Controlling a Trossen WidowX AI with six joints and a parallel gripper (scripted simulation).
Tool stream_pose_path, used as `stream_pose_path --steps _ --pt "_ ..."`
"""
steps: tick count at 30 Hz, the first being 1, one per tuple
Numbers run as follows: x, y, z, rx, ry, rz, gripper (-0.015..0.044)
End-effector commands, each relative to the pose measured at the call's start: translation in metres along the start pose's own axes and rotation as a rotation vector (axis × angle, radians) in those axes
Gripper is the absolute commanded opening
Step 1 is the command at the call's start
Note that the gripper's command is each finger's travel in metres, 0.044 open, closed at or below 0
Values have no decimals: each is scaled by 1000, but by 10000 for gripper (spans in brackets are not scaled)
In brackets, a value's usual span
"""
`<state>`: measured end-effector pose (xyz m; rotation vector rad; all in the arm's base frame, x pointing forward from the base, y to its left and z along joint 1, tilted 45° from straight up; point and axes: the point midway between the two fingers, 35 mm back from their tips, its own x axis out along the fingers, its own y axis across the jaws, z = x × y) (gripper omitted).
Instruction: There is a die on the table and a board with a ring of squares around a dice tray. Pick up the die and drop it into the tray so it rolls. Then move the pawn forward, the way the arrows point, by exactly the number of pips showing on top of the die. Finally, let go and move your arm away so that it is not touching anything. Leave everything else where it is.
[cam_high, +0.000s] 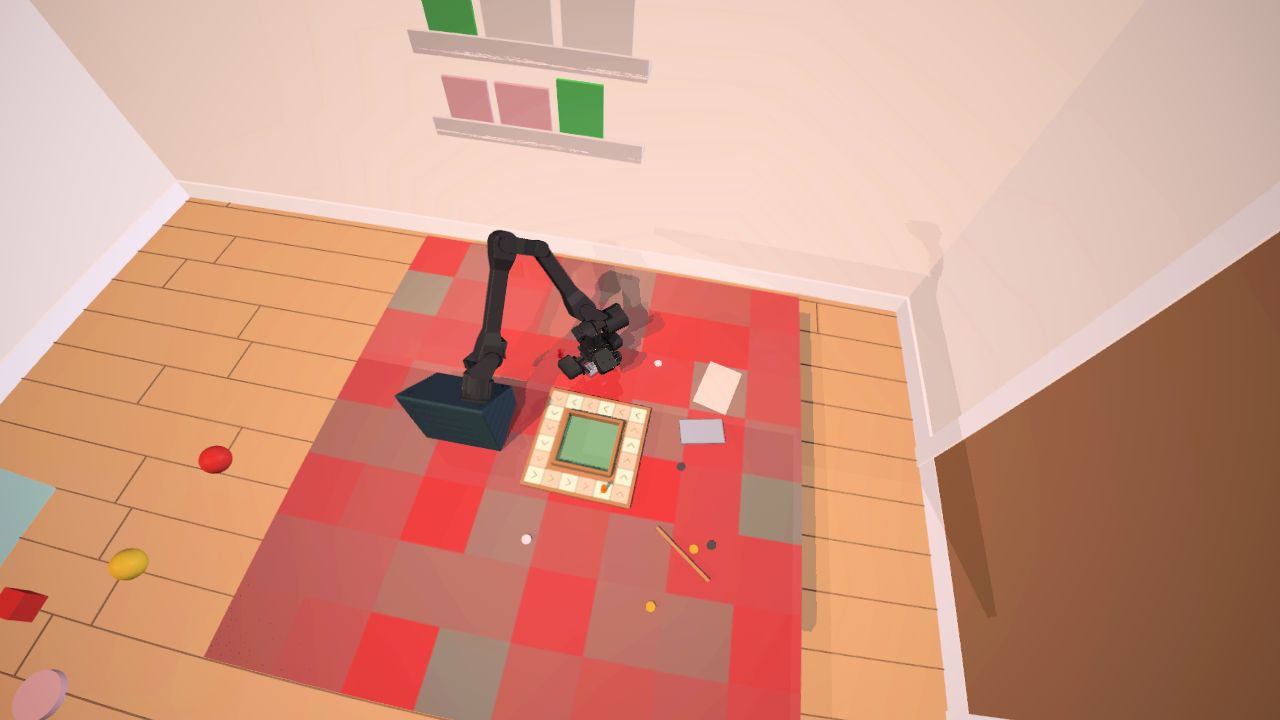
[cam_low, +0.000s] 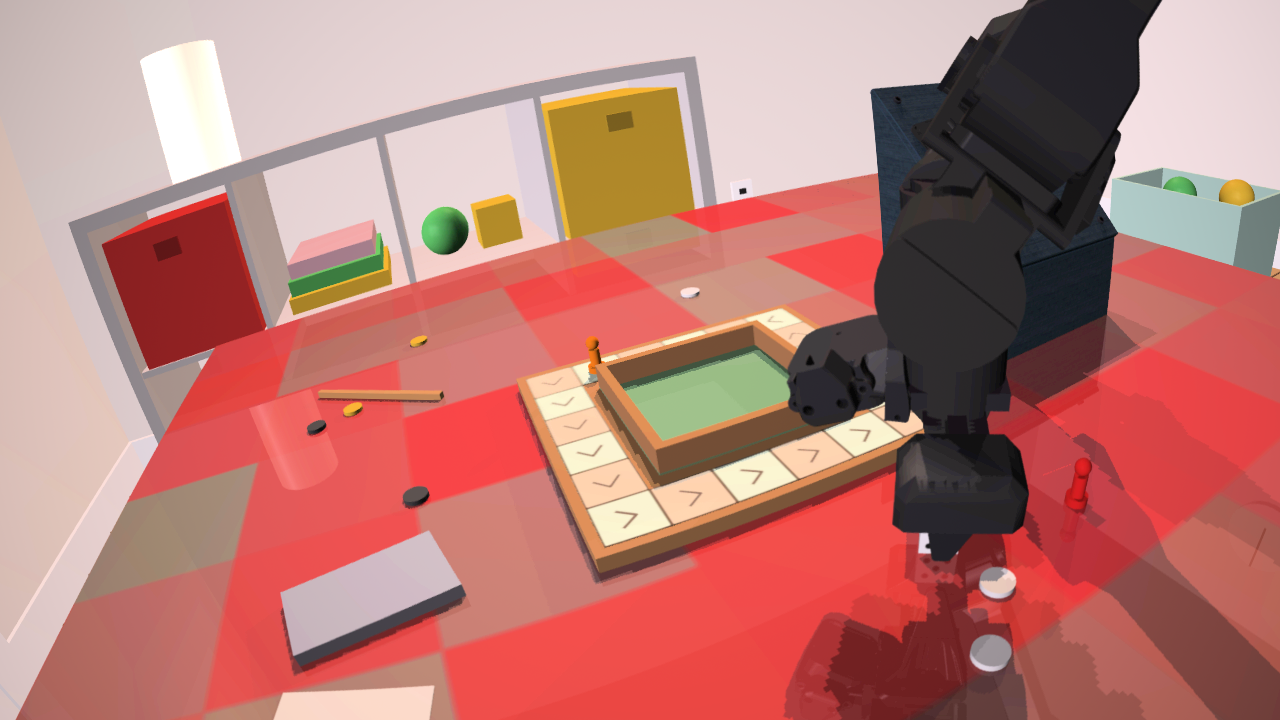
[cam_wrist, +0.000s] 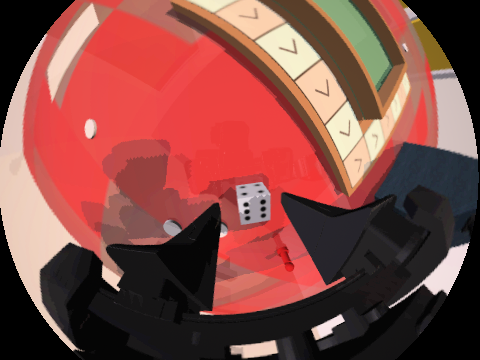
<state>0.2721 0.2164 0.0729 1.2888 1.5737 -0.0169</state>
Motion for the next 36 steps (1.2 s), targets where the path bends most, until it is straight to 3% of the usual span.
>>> stream_pose_path --steps 1,6,12,15,32,36 --pt "3 -1 0 3 -2 -3 249" --pt "3 -1 0 3 -2 -3 118" --pt "3 -1 0 3 -2 -3 78" --pt "-1 0 1 3 -3 -4 0" --pt "-109 5 -6 1 -7 -8 0" --pt "-119 4 -9 2 -6 -6 0"
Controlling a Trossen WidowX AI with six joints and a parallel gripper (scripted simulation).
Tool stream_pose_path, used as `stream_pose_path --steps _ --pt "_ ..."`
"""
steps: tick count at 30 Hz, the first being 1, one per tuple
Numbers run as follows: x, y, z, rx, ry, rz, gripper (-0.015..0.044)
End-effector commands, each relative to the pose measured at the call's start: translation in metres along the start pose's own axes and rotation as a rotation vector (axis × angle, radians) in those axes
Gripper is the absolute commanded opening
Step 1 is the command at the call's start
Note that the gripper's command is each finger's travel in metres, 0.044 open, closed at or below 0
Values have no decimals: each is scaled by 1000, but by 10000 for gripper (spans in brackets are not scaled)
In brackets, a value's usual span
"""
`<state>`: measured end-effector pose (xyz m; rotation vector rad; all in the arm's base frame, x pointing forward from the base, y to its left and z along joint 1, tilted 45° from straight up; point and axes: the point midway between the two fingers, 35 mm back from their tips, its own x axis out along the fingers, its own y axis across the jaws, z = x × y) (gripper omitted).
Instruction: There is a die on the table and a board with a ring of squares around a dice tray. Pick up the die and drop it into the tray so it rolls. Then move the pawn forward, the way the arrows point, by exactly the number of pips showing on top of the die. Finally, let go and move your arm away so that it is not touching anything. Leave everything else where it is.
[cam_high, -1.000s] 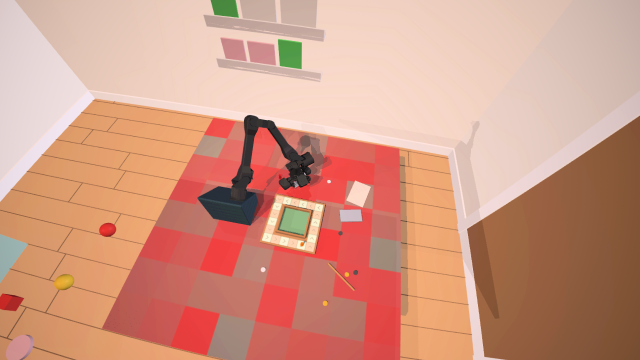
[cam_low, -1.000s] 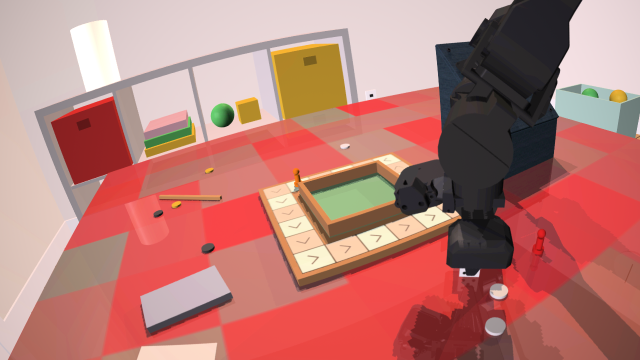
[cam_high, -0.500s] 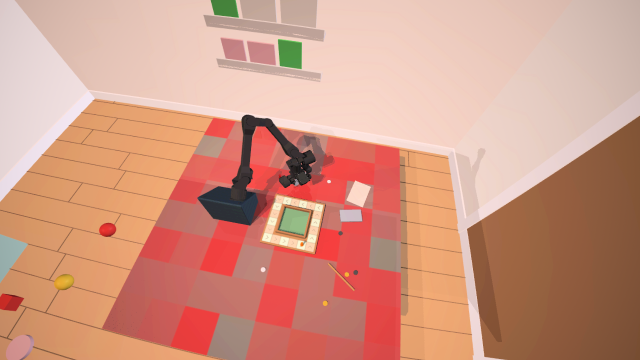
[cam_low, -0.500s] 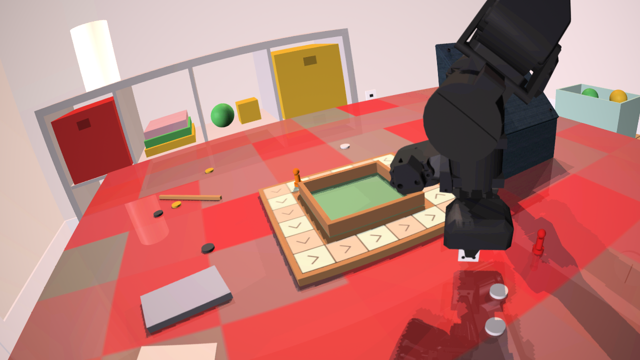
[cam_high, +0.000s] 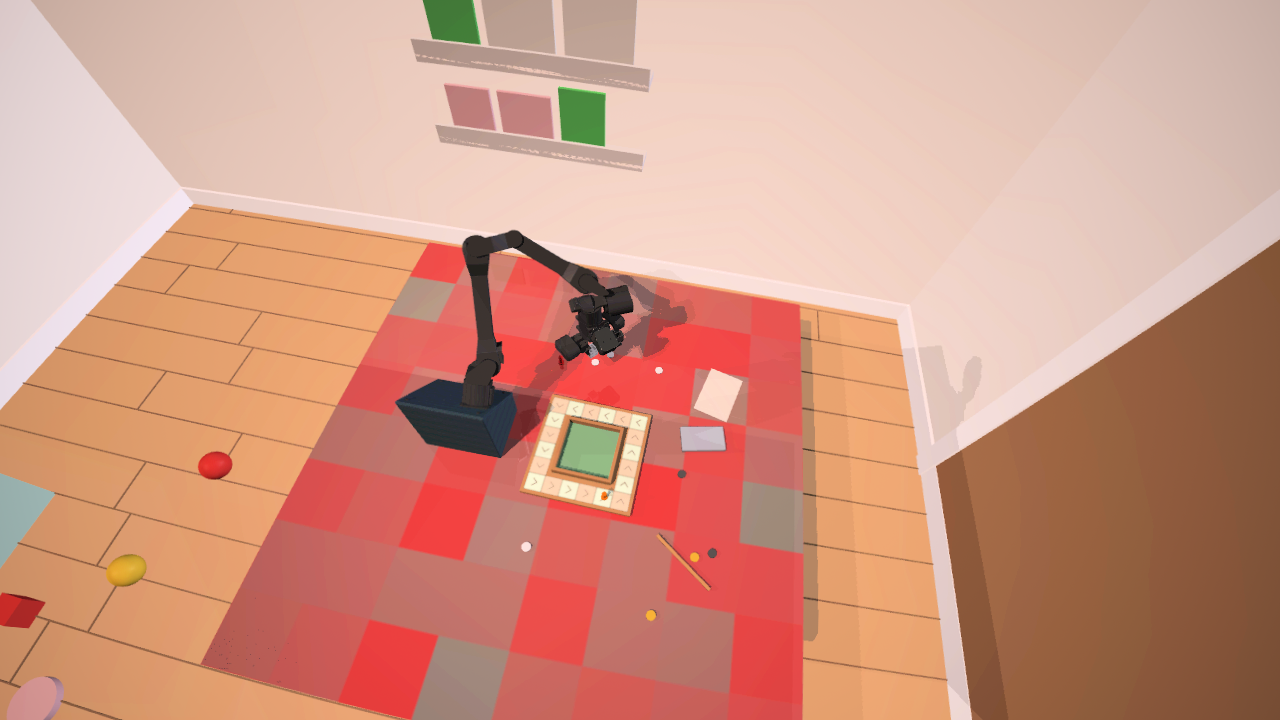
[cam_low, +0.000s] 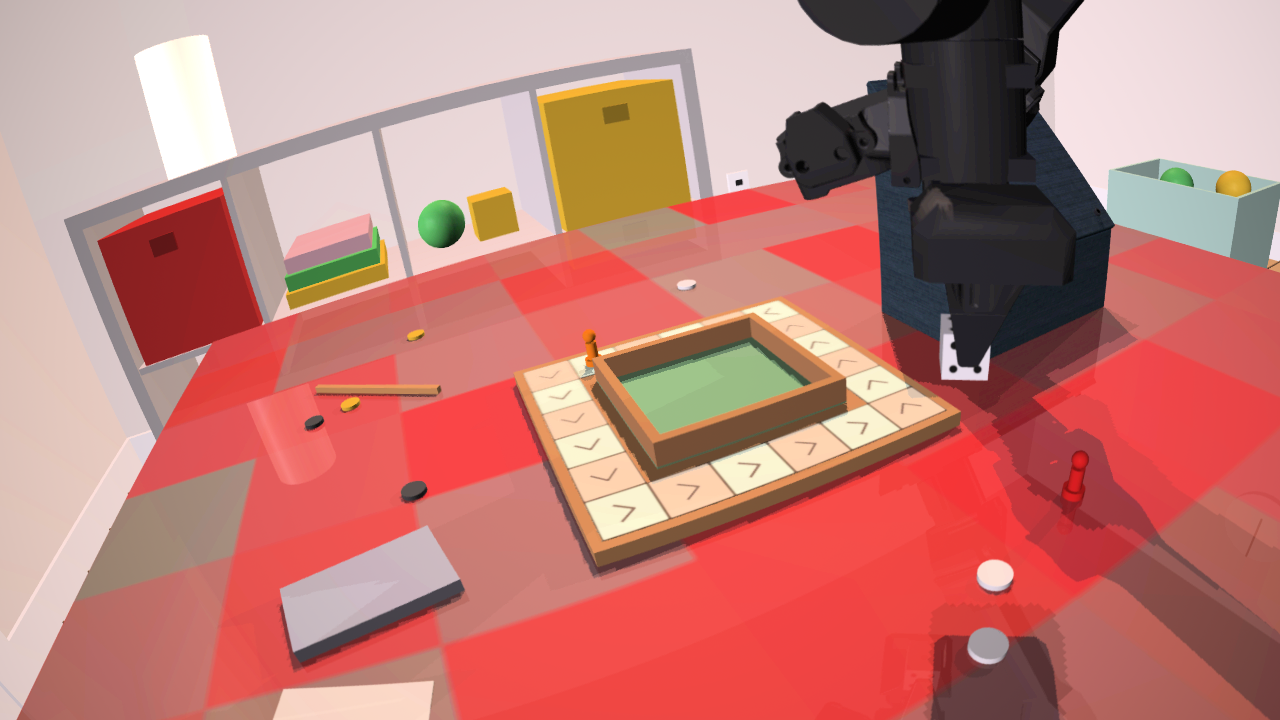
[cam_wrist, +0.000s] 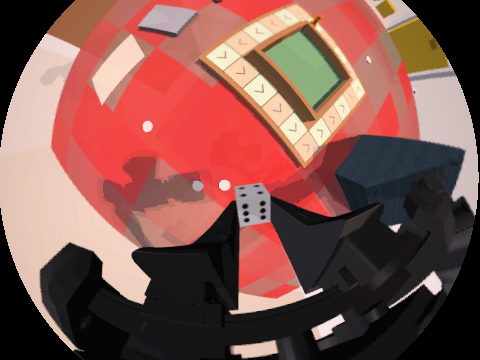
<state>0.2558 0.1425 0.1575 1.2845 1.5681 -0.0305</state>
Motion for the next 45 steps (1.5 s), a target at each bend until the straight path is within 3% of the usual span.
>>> stream_pose_path --steps 1,27,45 --pt "-5 -1 -1 2 4 -1 0" --pt "22 -80 138 532 -40 -29 0" --pt "36 -156 188 867 -6 -8 0"
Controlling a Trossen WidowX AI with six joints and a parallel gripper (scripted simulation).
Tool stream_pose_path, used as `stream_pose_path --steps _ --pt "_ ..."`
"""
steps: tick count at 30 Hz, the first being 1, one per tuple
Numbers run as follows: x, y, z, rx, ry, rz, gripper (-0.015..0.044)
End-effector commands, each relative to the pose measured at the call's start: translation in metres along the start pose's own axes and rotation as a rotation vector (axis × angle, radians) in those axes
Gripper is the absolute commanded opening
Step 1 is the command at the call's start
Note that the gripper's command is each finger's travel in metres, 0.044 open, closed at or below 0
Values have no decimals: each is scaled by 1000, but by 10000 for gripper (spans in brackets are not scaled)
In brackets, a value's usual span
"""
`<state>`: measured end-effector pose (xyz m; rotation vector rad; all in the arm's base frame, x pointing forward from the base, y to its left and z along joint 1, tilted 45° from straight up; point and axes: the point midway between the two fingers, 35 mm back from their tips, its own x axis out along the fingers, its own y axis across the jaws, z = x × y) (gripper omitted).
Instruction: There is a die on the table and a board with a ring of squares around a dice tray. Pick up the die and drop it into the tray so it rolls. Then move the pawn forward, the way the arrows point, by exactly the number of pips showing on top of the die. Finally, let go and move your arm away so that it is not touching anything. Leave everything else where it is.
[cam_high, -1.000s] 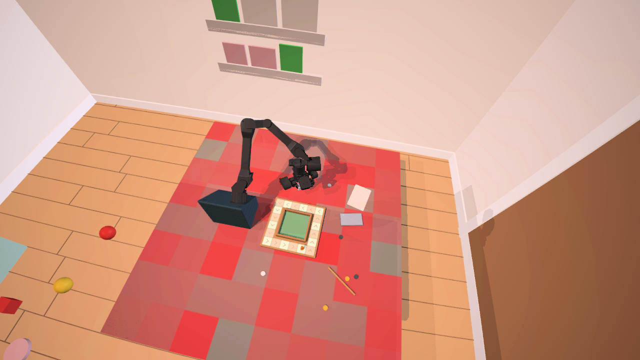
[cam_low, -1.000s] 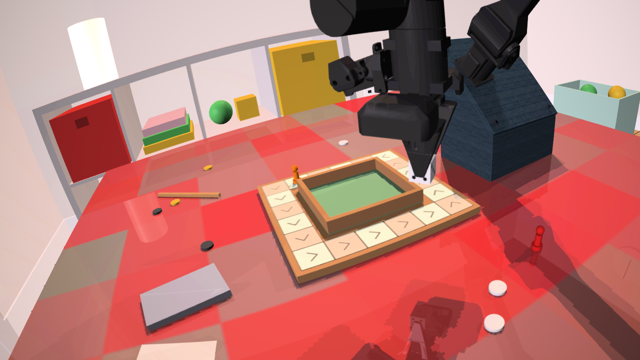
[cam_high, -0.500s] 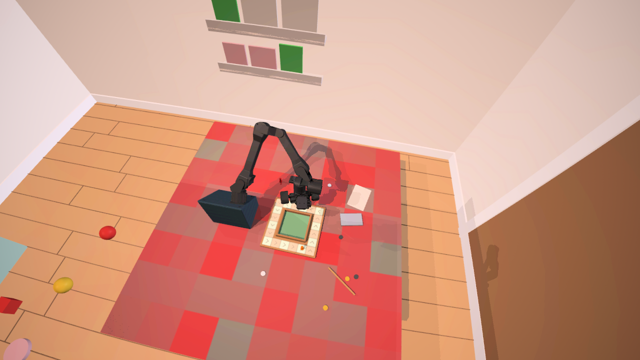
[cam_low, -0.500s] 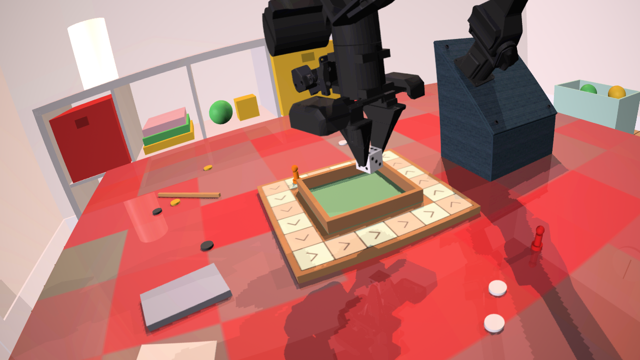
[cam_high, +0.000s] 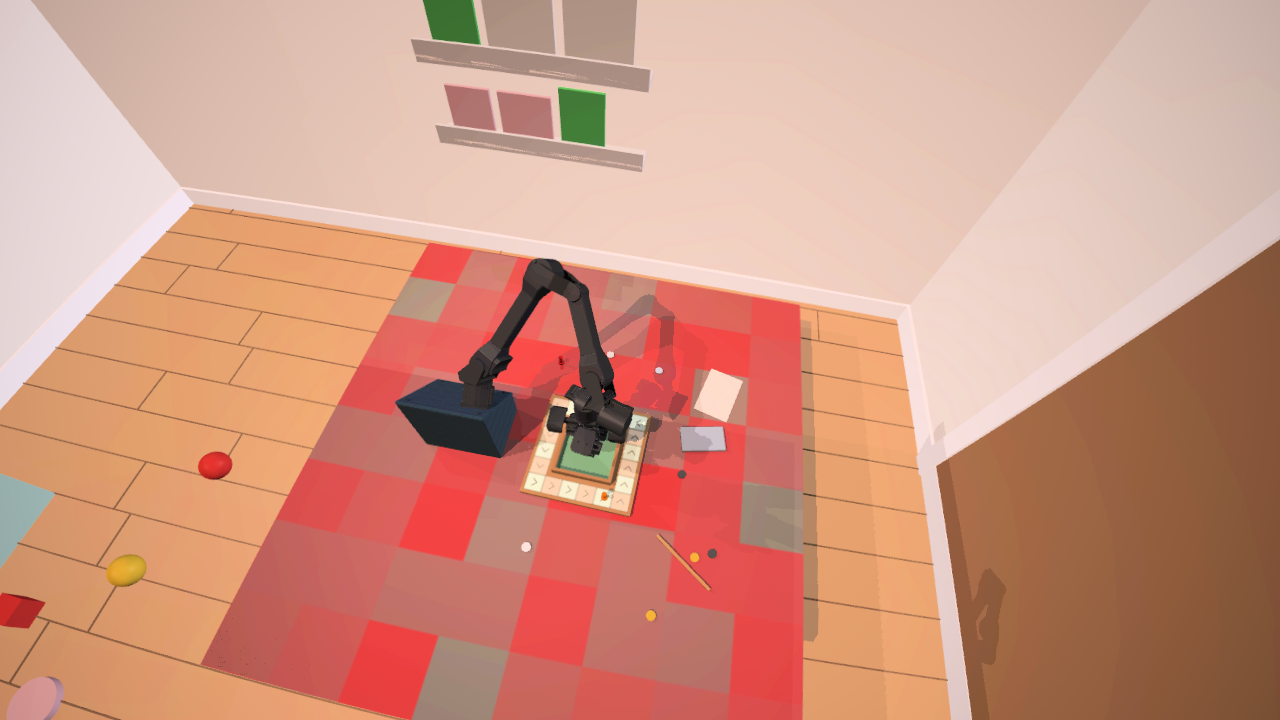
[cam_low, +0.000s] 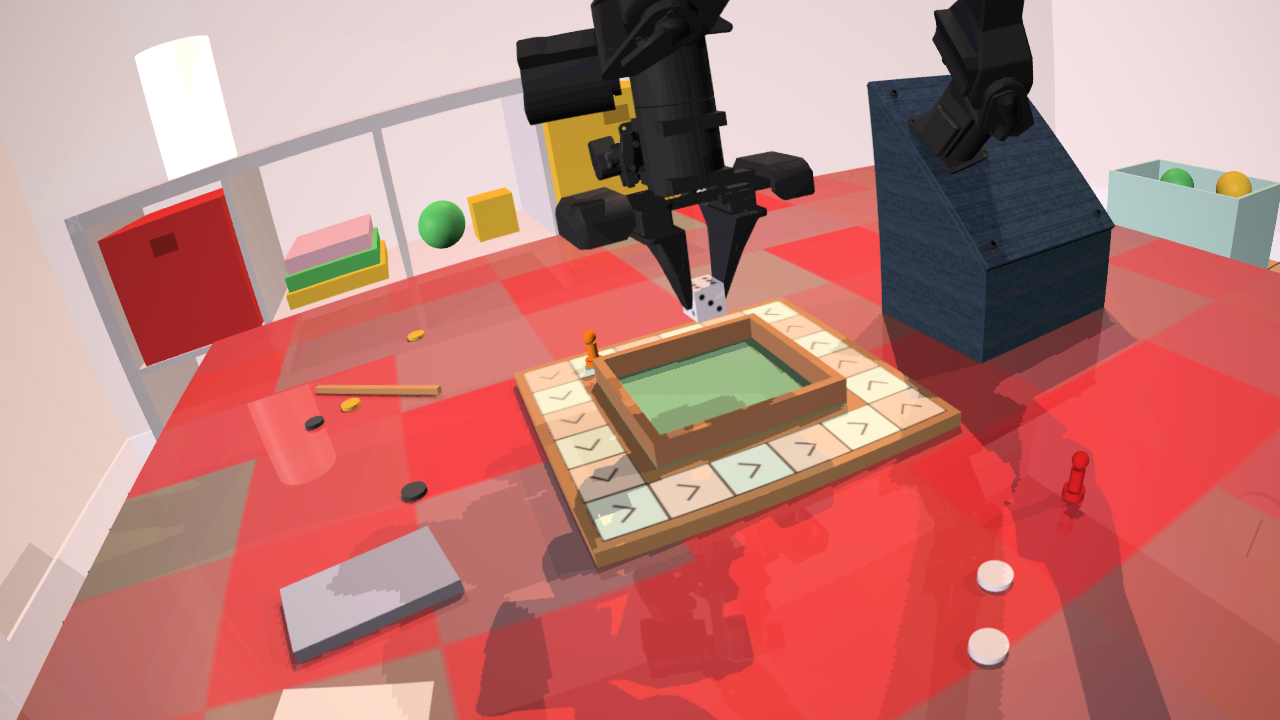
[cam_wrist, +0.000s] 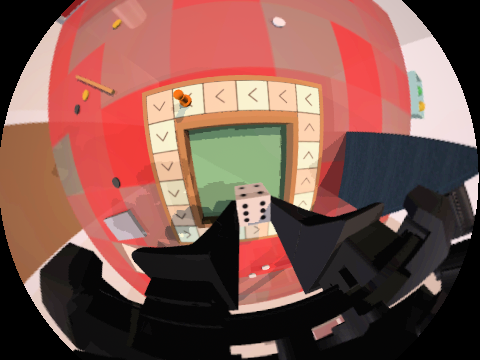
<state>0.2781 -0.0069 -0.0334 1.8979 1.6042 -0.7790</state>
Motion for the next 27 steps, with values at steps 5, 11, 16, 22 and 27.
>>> stream_pose_path --steps 5,11,16,22,27 --pt "7 -5 5 29 -99 -46 0" --pt "12 -9 7 37 -291 -98 0" --pt "15 -12 8 39 -454 -110 0" --pt "16 -13 9 35 -645 -84 0" --pt "16 -13 9 25 -797 -29 0"
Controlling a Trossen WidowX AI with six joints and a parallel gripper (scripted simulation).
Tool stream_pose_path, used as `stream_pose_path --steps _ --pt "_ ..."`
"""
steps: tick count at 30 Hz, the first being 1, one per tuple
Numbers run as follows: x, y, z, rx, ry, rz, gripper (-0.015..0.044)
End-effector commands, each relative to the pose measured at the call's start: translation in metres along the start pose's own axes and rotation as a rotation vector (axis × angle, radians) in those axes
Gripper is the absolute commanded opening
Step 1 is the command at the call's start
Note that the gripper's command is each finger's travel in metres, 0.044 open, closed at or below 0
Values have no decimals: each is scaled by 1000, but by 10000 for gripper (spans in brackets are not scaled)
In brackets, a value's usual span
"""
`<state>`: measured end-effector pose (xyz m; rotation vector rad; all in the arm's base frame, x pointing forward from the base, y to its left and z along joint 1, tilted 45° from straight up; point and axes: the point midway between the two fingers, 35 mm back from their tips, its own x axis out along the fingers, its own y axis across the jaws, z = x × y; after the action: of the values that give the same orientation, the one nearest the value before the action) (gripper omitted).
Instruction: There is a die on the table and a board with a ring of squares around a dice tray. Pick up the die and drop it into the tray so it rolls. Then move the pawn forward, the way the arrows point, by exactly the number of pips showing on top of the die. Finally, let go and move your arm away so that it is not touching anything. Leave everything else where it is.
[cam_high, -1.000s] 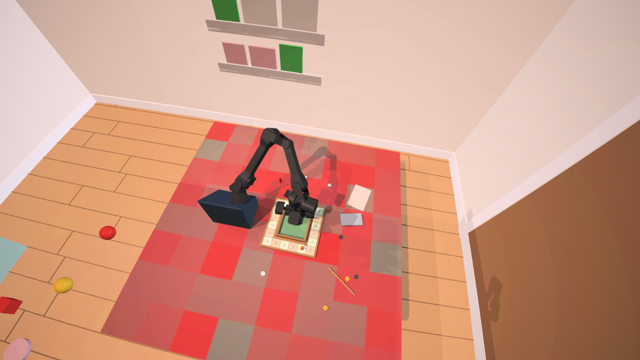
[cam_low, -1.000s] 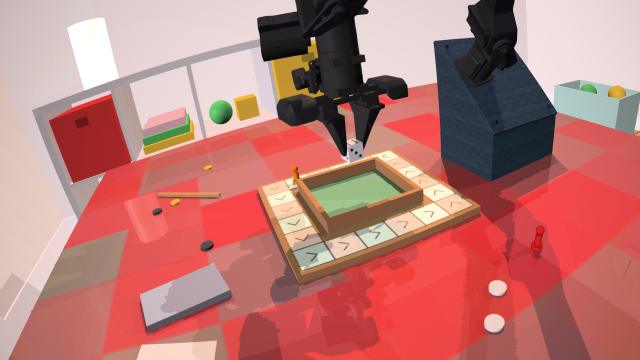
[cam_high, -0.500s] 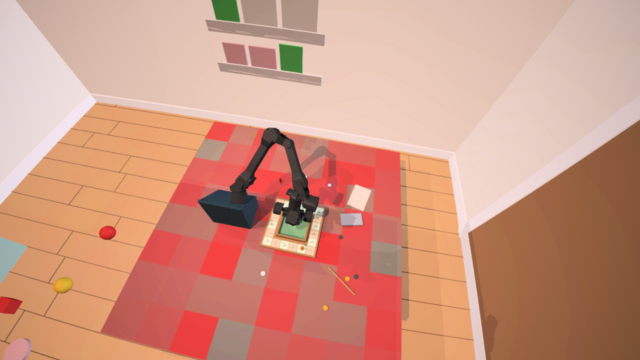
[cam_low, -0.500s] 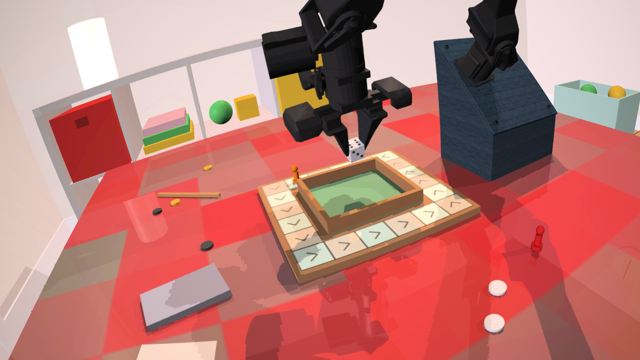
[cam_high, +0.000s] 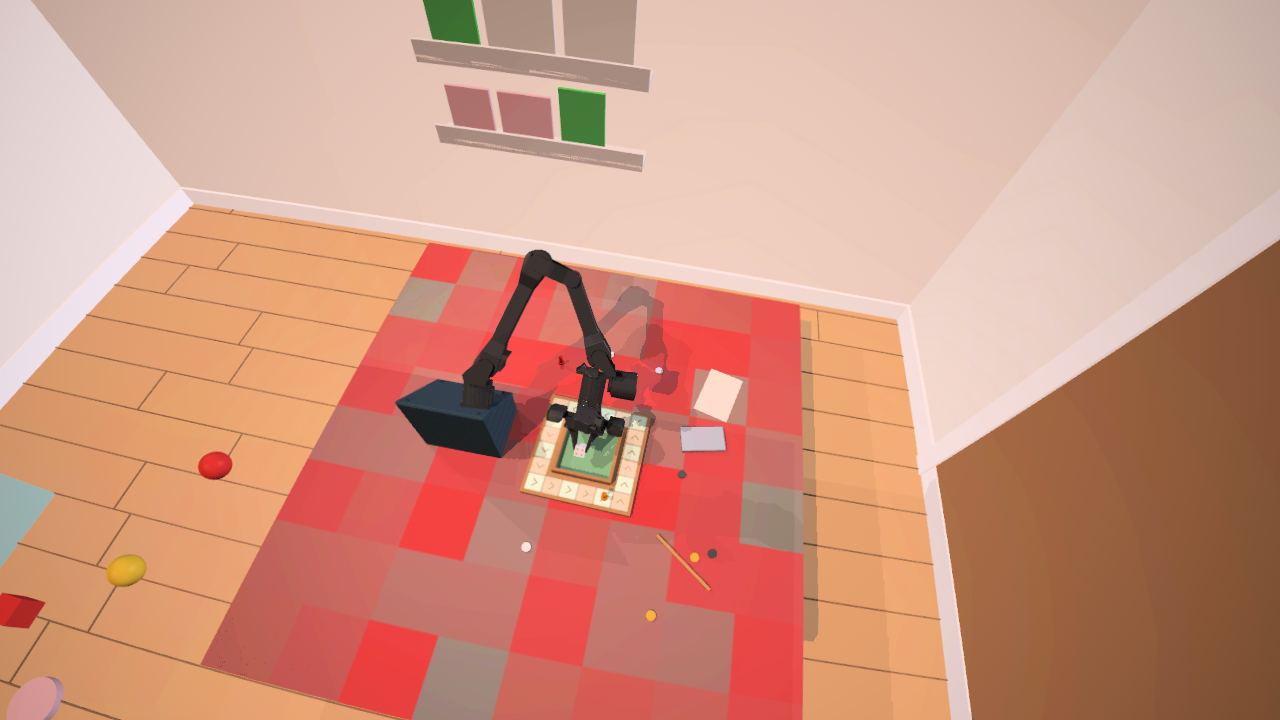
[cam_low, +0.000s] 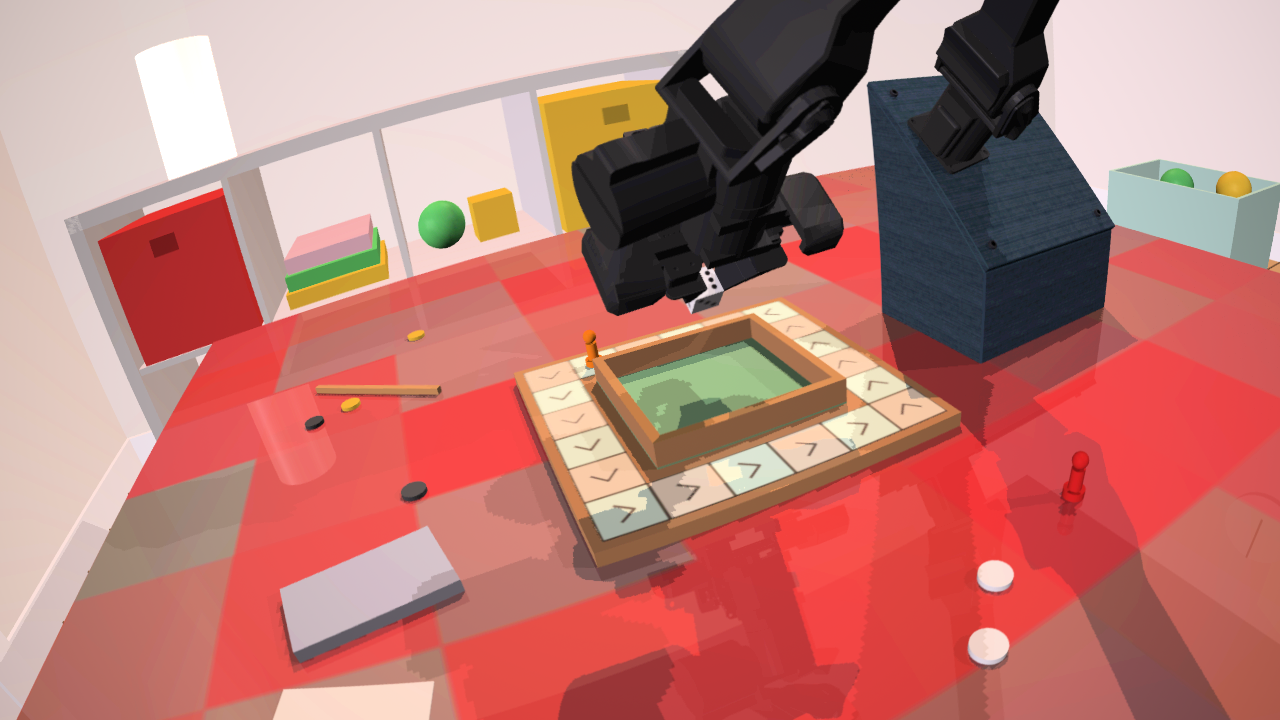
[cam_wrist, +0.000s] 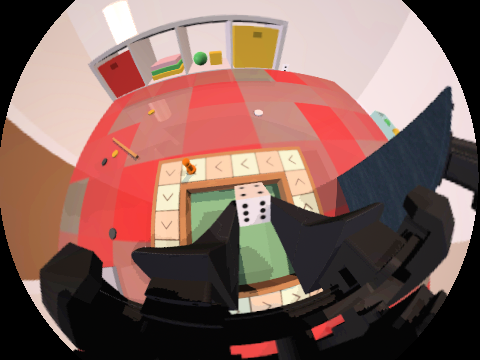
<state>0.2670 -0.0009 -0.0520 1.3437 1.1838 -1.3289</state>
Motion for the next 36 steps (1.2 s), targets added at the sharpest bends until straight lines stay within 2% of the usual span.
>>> stream_pose_path --steps 1,4,9,26,36 --pt "-1 0 0 11 -93 40 0" --pt "-4 1 -1 14 -111 50 0" --pt "-47 11 -3 14 -111 51 0" --pt "-45 9 -3 10 -106 55 0" --pt "-54 9 6 11 -108 54 263"
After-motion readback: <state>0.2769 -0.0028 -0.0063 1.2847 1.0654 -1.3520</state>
